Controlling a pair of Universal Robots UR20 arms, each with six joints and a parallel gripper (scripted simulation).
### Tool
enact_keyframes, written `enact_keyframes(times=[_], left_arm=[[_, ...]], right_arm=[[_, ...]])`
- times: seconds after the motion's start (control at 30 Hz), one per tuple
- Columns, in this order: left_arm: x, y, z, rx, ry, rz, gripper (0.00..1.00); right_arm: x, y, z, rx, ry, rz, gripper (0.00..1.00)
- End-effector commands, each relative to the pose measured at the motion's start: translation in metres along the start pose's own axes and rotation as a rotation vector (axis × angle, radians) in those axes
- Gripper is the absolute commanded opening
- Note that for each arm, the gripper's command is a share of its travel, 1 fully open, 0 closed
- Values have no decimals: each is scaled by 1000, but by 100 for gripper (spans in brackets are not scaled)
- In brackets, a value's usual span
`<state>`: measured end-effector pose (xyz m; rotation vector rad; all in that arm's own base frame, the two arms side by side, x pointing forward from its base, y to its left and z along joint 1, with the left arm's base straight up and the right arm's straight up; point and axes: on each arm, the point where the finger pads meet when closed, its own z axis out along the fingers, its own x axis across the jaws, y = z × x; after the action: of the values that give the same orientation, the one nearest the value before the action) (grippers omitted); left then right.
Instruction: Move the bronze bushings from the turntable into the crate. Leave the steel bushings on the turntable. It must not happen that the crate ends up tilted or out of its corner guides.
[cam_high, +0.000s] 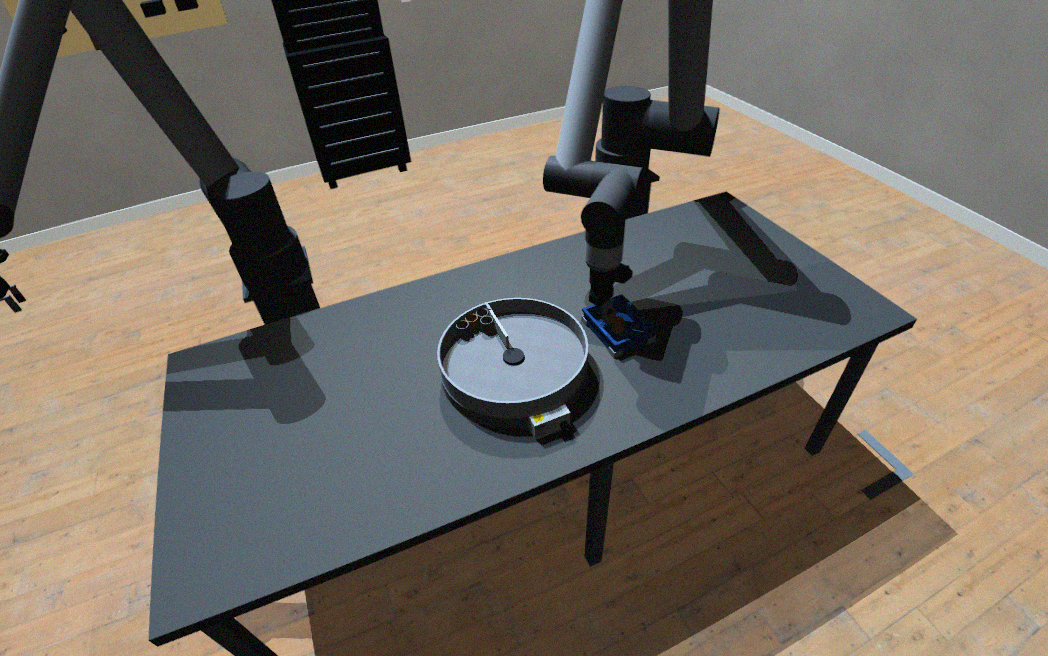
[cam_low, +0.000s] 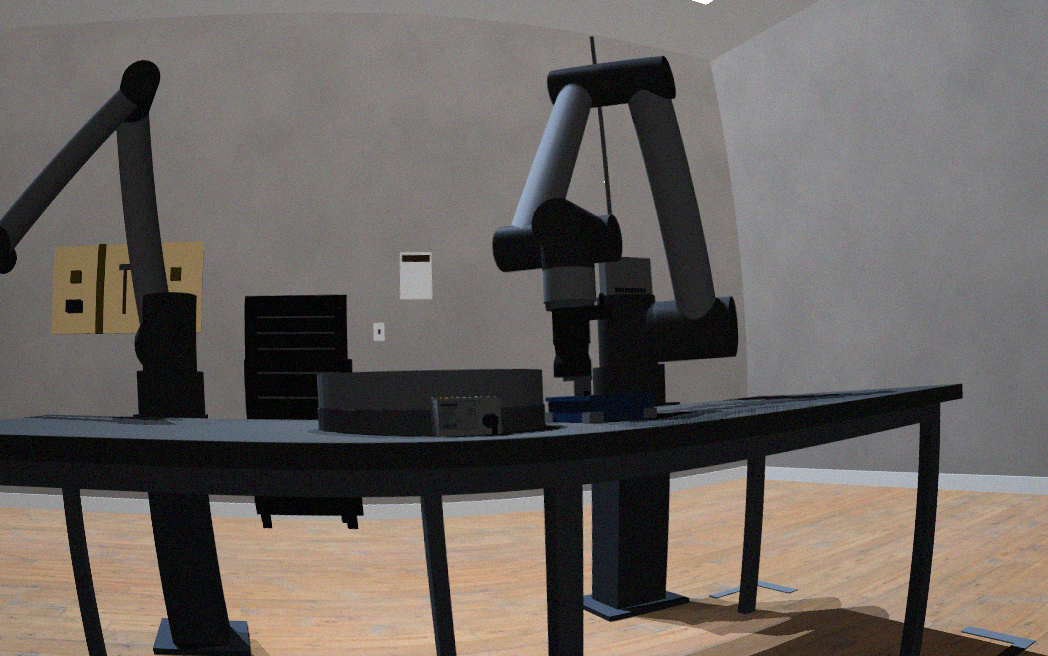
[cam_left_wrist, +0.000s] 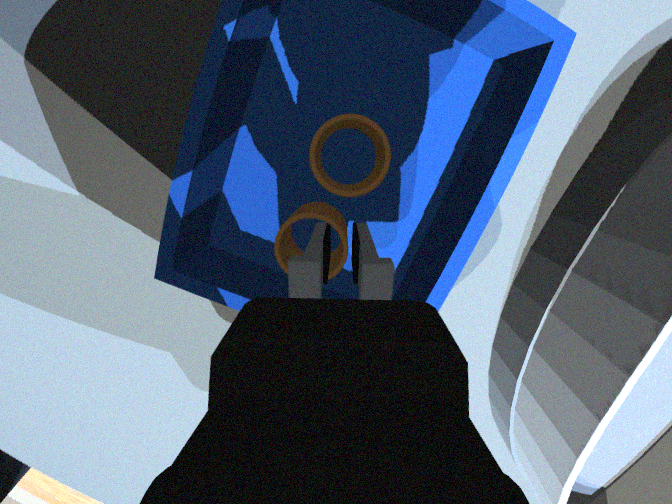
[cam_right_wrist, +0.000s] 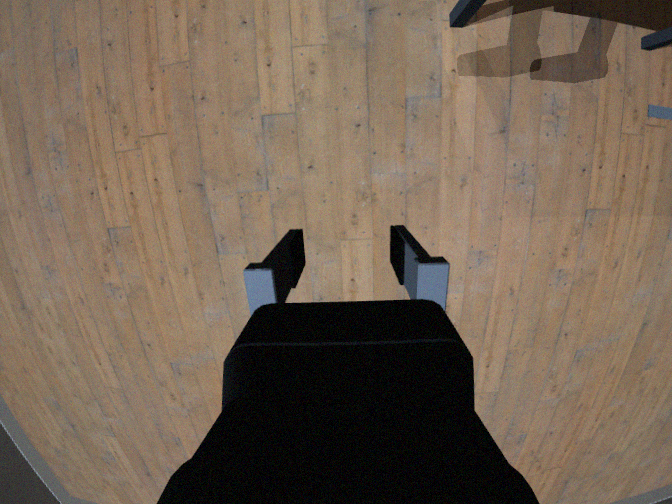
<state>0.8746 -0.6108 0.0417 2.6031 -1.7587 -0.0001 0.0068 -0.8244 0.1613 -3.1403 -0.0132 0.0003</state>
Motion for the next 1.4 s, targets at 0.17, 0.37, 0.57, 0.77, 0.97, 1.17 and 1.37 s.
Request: enact_keyframes(times=[0.17,0.37,0.57,0.77,0.97,1.17,1.37], left_arm=[[0,0,-1,1,1,0,38],[0,0,-2,1,1,0,38],[0,0,-11,1,1,0,38],[0,0,-25,1,1,0,38],[0,0,-52,1,1,0,38],[0,0,-81,1,1,0,38],[0,0,-95,1,1,0,38]], right_arm=[[0,1,-1,-1,0,0,100],[0,1,-1,-1,0,0,100],[0,1,-1,-1,0,0,100],[0,1,-1,-1,0,0,100],[0,1,-1,-1,0,0,100],[0,1,-1,-1,0,0,100],[0,1,-1,-1,0,0,100]])
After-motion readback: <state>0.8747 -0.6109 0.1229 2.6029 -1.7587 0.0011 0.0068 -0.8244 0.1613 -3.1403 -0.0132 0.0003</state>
